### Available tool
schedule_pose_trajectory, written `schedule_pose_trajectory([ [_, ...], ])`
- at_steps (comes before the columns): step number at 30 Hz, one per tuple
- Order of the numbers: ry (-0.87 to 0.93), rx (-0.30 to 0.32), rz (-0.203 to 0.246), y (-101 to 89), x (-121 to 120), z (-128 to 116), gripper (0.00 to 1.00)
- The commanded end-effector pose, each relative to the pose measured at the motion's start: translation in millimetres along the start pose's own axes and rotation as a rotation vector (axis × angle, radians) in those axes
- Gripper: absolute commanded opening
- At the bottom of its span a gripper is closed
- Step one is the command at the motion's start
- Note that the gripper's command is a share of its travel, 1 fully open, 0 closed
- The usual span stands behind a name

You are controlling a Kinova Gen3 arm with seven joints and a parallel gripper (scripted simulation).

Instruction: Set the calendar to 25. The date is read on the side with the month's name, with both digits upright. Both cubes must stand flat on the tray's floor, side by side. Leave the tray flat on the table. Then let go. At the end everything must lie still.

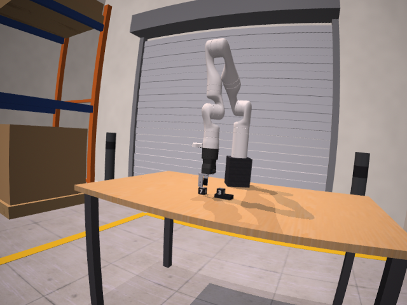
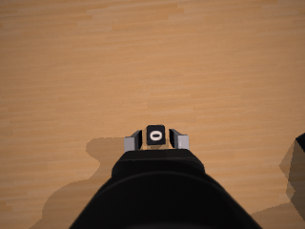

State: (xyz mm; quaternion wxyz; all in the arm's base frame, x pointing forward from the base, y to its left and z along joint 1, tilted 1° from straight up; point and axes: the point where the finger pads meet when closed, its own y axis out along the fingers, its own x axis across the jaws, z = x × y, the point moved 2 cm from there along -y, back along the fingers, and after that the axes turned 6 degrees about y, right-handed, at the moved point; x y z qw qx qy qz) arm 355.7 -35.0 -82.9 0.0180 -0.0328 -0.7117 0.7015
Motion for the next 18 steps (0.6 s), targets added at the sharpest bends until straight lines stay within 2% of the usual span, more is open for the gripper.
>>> schedule_pose_trajectory([
  [1,-0.001,0.000,0.000,0.9,0.0,-0.4,0.90],
  [18,-0.001,0.000,0.000,24.4,0.0,-0.4,0.90],
])
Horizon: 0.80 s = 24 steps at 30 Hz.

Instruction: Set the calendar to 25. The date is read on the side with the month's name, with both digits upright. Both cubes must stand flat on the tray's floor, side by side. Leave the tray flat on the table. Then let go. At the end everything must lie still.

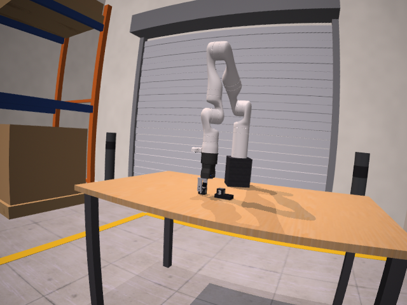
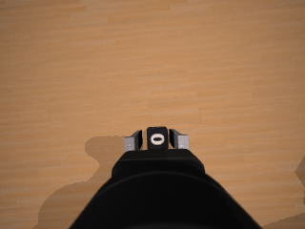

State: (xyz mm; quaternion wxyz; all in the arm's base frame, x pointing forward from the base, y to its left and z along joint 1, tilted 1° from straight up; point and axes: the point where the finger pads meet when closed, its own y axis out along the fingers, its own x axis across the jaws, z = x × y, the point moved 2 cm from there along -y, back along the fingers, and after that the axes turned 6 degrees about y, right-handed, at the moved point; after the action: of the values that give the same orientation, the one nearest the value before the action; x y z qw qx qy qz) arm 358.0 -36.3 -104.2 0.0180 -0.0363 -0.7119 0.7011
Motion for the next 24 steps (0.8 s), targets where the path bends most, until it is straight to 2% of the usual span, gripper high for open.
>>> schedule_pose_trajectory([
  [1,-0.006,0.001,-0.005,4.3,1.9,-1.8,0.90],
  [24,-0.006,0.001,-0.005,7.0,2.0,-1.8,0.90],
])
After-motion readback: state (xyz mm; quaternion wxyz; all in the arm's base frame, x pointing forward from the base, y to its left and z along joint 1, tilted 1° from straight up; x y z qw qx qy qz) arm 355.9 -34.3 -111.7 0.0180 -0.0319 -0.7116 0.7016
